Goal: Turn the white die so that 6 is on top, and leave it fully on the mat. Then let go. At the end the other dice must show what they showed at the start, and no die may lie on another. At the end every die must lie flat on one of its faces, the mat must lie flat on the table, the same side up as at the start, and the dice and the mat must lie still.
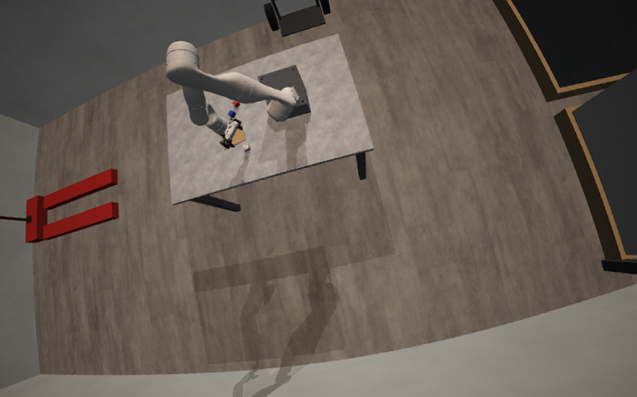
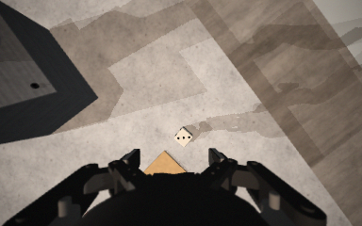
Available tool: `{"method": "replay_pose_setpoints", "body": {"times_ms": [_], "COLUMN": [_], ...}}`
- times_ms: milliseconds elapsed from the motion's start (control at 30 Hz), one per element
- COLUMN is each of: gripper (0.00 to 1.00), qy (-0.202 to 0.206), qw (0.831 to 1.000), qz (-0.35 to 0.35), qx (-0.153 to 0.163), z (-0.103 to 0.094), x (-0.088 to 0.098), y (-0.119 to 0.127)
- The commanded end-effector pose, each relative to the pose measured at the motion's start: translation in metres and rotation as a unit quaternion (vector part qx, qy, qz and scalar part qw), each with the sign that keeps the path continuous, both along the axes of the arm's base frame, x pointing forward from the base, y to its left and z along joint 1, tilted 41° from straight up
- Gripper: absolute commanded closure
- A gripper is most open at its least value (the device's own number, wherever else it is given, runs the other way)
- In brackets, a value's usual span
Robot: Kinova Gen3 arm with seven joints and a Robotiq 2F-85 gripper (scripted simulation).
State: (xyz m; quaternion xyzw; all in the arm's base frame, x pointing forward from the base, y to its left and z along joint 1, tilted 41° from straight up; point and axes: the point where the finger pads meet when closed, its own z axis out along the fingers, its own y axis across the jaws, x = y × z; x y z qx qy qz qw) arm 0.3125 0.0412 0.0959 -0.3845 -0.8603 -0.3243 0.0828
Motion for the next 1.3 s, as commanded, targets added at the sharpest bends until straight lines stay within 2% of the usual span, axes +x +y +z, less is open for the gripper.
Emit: {"method": "replay_pose_setpoints", "body": {"times_ms": [0, 133, 267, 400, 633, 800, 833, 1267], "gripper": [0.0, 0.0, 0.0, 0.0, 0.0, 0.0, 0.54, 0.54], "qy": [-0.033, -0.116, -0.188, -0.24, -0.274, -0.28, -0.28, -0.28], "qw": [0.998, 0.983, 0.957, 0.931, 0.911, 0.907, 0.907, 0.907], "qz": [0.044, 0.14, 0.219, 0.273, 0.307, 0.313, 0.313, 0.313], "qx": [0.001, -0.012, -0.022, -0.03, -0.035, -0.036, -0.036, -0.036], "z": [-0.004, -0.009, -0.011, -0.012, -0.013, -0.013, -0.013, -0.013], "x": [-0.001, 0.002, 0.006, 0.01, 0.012, 0.013, 0.013, 0.013], "y": [0.004, 0.01, 0.015, 0.02, 0.023, 0.023, 0.023, 0.023]}}
